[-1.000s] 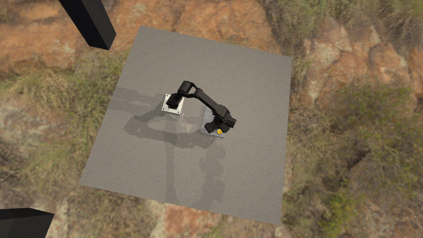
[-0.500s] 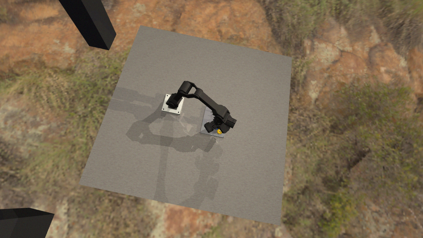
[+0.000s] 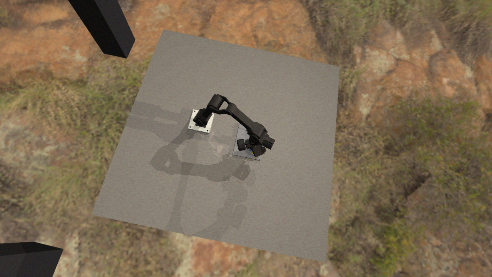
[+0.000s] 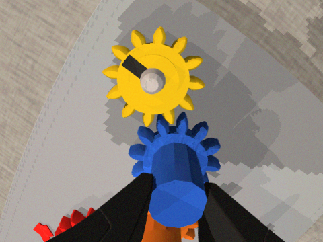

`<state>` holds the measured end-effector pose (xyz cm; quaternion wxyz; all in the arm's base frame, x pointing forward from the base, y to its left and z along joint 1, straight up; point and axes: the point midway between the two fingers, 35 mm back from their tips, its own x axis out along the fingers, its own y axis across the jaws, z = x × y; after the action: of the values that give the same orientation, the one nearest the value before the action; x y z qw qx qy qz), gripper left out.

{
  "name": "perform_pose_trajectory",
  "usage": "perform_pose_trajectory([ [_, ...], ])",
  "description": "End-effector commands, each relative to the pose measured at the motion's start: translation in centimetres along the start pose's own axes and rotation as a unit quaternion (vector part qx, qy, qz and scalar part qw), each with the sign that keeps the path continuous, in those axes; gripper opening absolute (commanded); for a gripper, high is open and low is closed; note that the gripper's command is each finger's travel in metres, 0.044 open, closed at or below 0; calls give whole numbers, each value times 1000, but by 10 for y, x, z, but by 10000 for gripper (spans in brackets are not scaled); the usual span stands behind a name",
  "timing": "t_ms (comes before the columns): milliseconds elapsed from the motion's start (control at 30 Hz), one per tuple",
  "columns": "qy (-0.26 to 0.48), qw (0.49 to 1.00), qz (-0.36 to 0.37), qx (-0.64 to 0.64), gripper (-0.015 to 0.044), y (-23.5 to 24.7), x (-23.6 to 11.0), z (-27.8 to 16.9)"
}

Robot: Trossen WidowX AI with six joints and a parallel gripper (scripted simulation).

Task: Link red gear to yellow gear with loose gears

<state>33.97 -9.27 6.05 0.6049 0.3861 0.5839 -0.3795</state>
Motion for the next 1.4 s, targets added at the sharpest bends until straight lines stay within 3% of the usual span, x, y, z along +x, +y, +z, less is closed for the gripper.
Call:
perform_pose_trajectory([
  [0, 0, 1000, 0, -3, 79, 0, 0, 0],
  [100, 0, 1000, 0, -29, 140, 0, -1, 0],
  [533, 0, 993, 0, -118, 140, 0, -49, 0],
  [600, -2, 995, 2, -104, 193, 1, -49, 1],
  [733, -2, 995, 1, -104, 298, -3, -89, -2],
  [933, -2, 995, 1, -104, 440, -3, -91, -2],
  [1367, -2, 995, 1, -104, 440, -3, -91, -2],
])
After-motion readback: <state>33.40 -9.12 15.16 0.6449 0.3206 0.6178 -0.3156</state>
